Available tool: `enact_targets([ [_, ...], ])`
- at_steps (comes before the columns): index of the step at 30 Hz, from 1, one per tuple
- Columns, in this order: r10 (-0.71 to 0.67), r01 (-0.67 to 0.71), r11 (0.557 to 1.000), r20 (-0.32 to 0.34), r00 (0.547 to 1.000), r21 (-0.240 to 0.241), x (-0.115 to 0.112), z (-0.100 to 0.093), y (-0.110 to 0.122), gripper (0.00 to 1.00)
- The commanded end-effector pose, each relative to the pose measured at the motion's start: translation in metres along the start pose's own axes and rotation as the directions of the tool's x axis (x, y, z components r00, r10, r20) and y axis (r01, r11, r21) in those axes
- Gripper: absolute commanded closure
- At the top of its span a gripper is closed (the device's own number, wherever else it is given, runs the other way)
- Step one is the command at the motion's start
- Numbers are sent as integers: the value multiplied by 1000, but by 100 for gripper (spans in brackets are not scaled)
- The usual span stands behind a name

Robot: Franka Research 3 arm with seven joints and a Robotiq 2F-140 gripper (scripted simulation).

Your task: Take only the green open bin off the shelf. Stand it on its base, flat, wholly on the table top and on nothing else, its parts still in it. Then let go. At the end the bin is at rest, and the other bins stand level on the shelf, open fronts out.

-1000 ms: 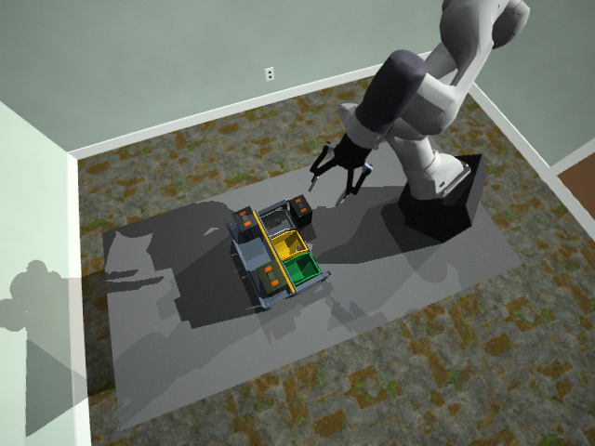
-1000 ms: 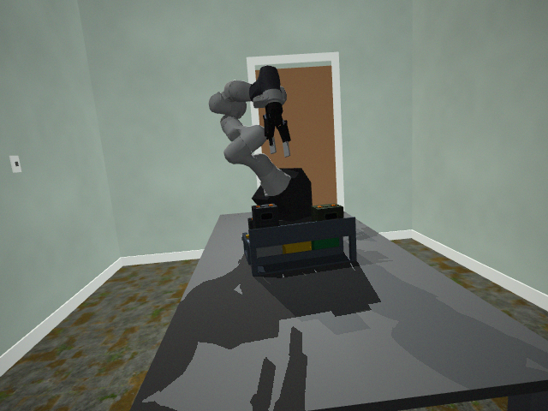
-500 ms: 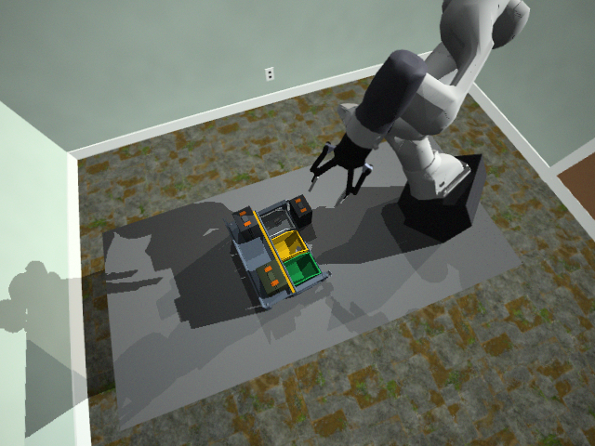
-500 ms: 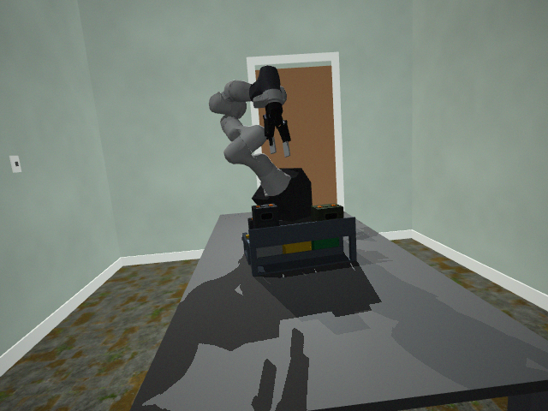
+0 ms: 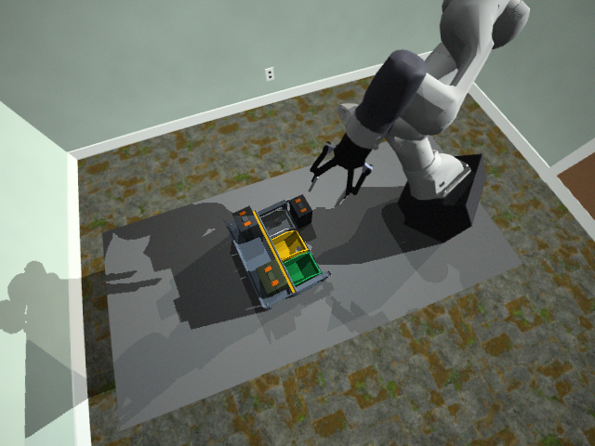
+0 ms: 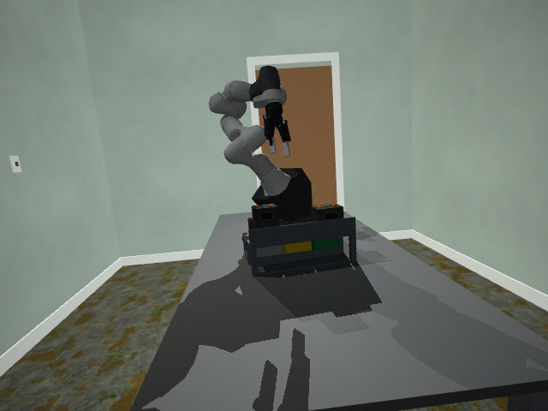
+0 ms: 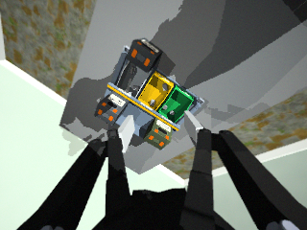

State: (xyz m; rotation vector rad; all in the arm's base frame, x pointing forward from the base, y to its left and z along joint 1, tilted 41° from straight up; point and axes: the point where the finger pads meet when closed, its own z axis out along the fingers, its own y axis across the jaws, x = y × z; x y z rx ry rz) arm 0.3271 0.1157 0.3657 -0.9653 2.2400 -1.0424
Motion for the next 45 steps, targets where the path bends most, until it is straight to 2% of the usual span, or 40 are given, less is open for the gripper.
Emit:
enact_targets([
  [1,0,0,1000,0,1000,0,0,0,0,43],
  [44,0,0,1000,0,1000,0,0,0,0,43],
  [45,-48,48,999,-8,999,-18,0,0,0,43],
])
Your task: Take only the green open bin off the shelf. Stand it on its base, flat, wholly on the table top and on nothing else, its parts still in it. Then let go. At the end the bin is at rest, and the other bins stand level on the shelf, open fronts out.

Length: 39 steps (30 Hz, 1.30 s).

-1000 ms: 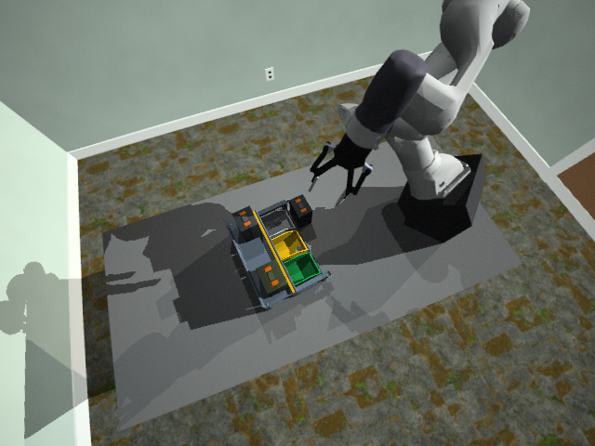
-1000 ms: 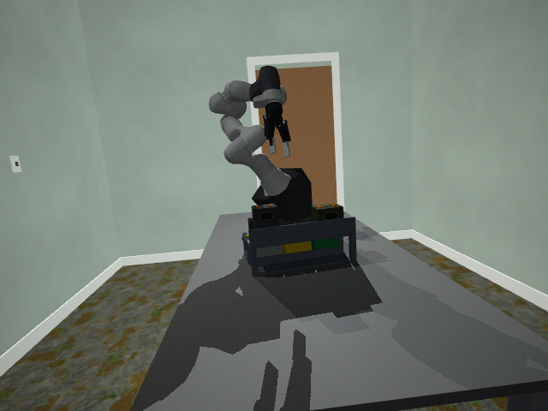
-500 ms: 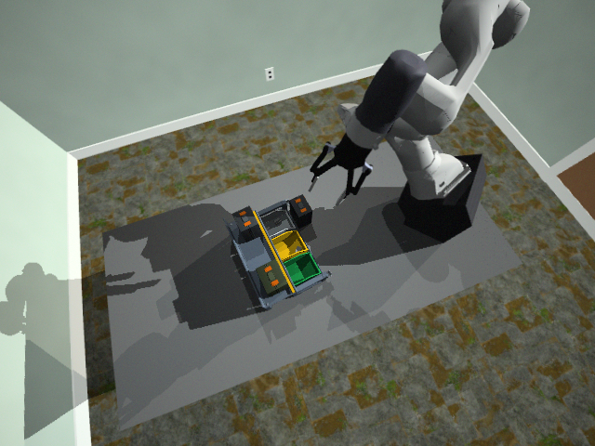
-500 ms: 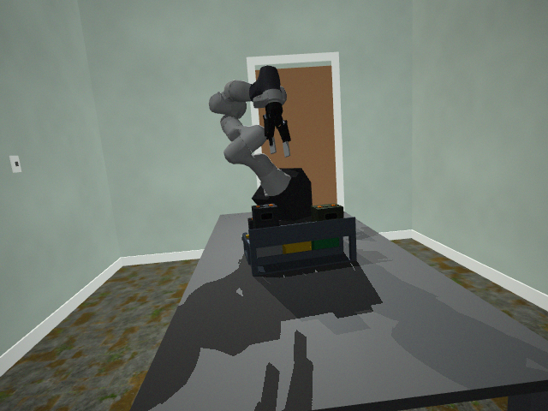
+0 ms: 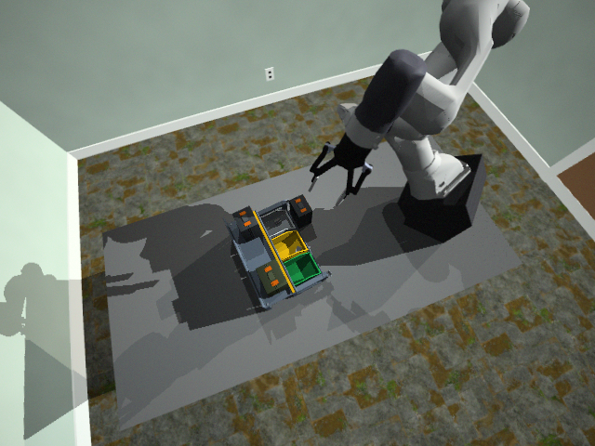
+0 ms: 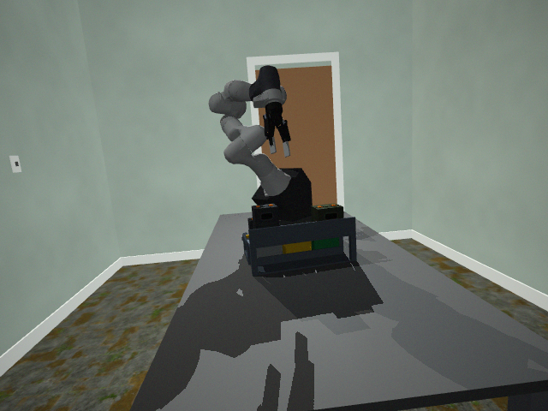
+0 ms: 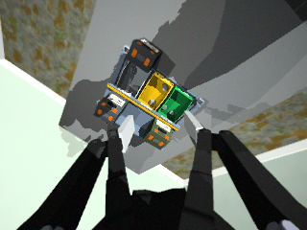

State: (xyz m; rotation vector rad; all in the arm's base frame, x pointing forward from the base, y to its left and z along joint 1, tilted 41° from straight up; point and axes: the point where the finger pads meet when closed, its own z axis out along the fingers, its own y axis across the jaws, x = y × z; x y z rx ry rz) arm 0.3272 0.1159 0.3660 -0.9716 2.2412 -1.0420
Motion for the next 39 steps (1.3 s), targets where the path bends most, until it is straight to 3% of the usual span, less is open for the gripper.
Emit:
enact_targets([
  [1,-92,92,995,-15,996,-33,0,0,0,43],
  [4,-236,233,969,-31,971,-89,0,0,0,43],
  [17,-247,242,965,-30,969,-104,-1,0,0,43],
  [21,-431,419,891,-38,901,-177,1,0,0,43],
  [33,-431,419,891,-38,901,-177,1,0,0,43],
  [34,-441,427,884,-35,897,-189,-1,0,0,43],
  [38,-609,583,771,-28,793,-258,2,1,0,43],
  [39,-609,583,771,-28,793,-258,2,1,0,43],
])
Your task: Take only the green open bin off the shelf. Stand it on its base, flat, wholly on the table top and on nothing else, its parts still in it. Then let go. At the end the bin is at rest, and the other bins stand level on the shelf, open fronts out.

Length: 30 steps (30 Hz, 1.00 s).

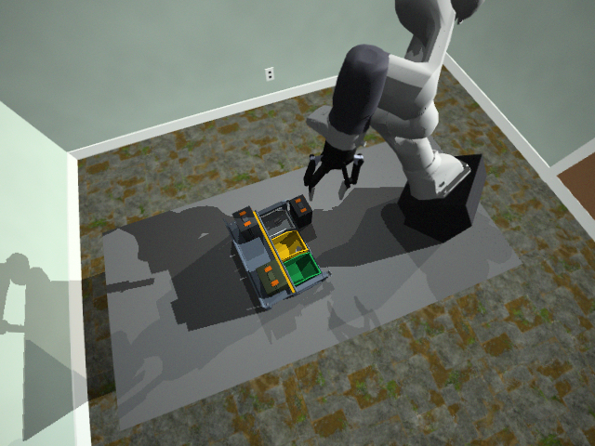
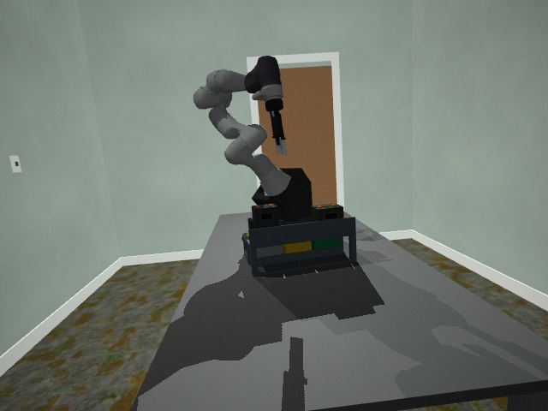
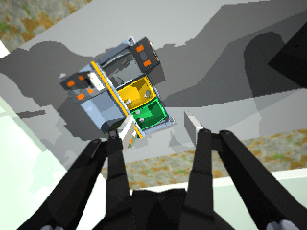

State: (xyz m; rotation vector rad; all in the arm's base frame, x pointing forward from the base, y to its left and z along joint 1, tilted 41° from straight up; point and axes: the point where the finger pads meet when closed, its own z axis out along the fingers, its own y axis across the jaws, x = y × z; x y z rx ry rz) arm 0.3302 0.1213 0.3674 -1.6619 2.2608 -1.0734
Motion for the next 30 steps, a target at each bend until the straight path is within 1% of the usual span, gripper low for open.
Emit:
enact_targets([
  [1,-149,148,988,-33,988,-40,8,3,3,43],
  [11,-149,148,988,-33,988,-40,8,3,3,43],
  [12,-160,158,986,-33,987,-50,5,2,3,43],
  [13,-208,205,976,-40,977,-67,6,2,3,43],
  [16,-351,342,932,-57,935,-118,8,3,3,43],
  [28,-351,342,932,-57,935,-118,8,3,3,43],
  [29,-327,320,941,-54,943,-113,6,2,3,43],
  [30,-340,332,936,-55,939,-117,6,3,3,43],
])
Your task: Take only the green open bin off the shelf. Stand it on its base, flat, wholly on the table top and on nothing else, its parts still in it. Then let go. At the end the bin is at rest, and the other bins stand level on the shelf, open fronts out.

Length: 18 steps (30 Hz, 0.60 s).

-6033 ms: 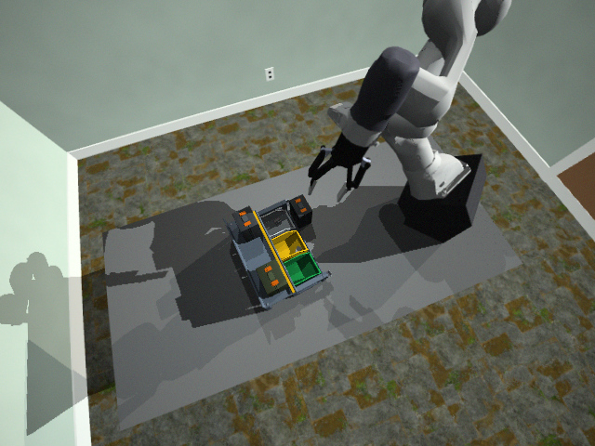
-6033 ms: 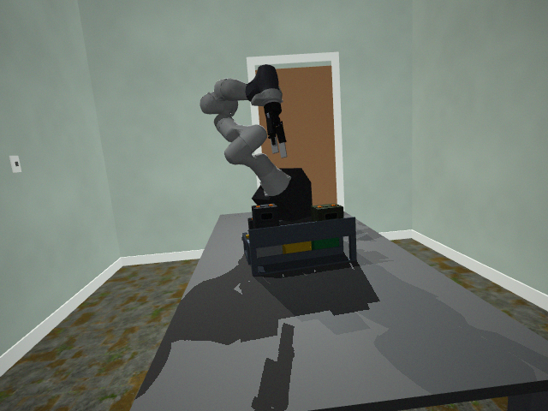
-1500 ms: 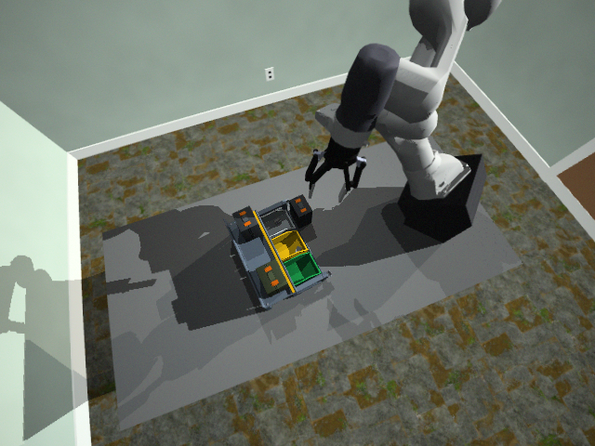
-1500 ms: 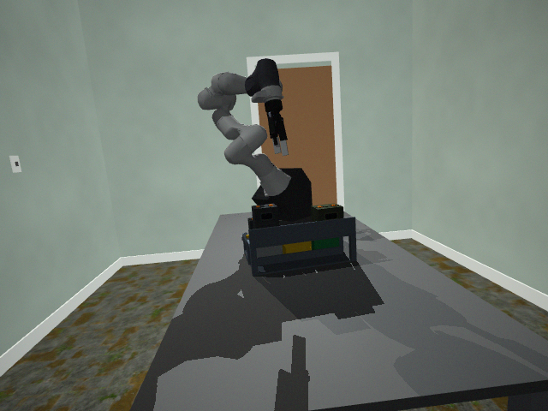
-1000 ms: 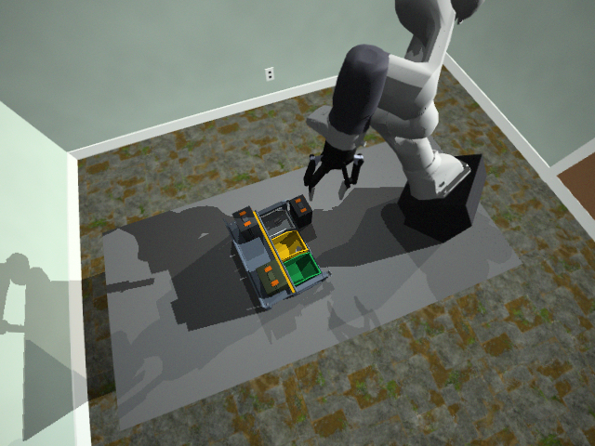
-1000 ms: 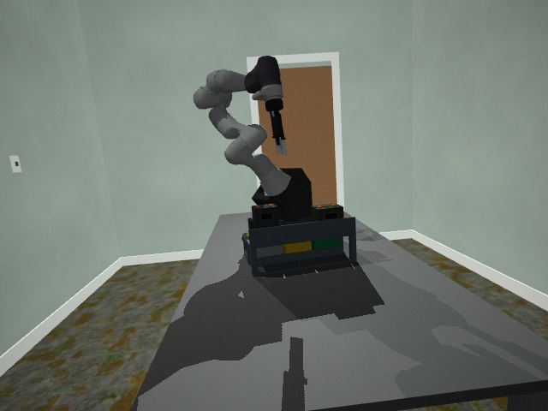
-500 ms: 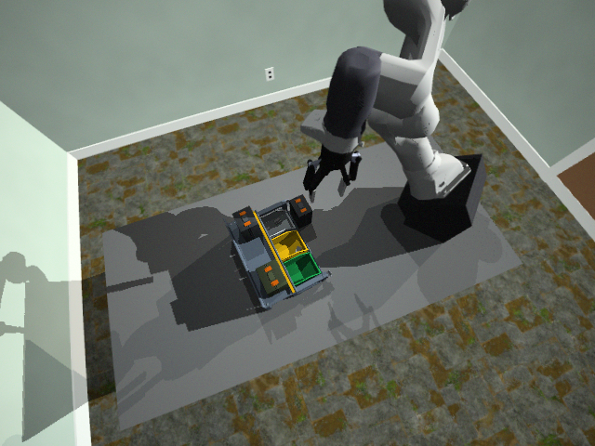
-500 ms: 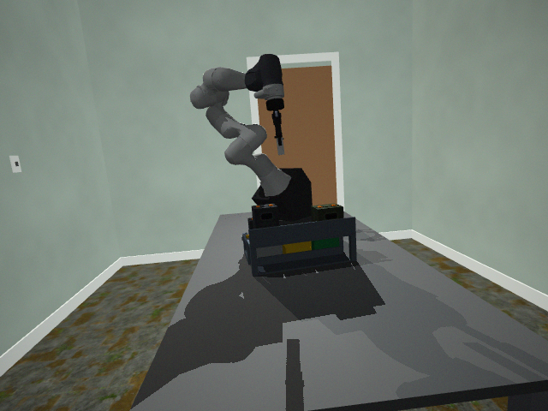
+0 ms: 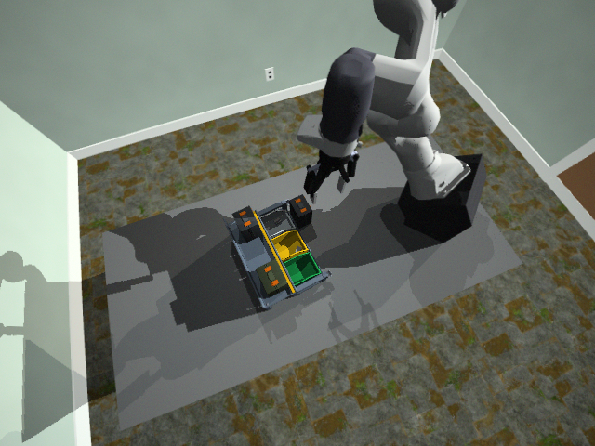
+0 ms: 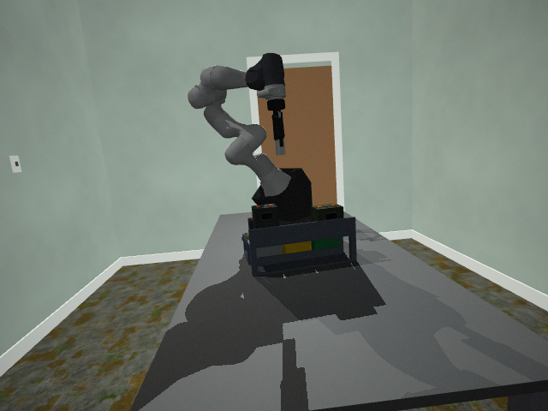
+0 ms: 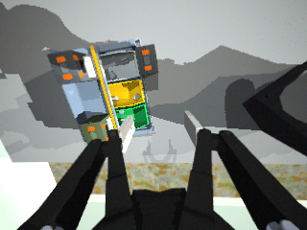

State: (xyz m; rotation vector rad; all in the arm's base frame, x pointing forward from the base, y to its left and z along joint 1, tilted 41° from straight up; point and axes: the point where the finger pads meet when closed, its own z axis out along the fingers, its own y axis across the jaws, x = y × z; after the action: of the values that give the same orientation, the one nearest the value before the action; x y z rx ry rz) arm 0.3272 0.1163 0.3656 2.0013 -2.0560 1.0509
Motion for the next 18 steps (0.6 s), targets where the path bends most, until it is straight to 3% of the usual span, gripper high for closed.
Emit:
enact_targets([
  [1,-38,38,999,-8,999,-9,2,1,1,43],
  [15,-65,65,998,-14,998,-16,3,1,1,43],
  [18,-59,59,998,-12,998,-15,-23,1,-16,43],
])
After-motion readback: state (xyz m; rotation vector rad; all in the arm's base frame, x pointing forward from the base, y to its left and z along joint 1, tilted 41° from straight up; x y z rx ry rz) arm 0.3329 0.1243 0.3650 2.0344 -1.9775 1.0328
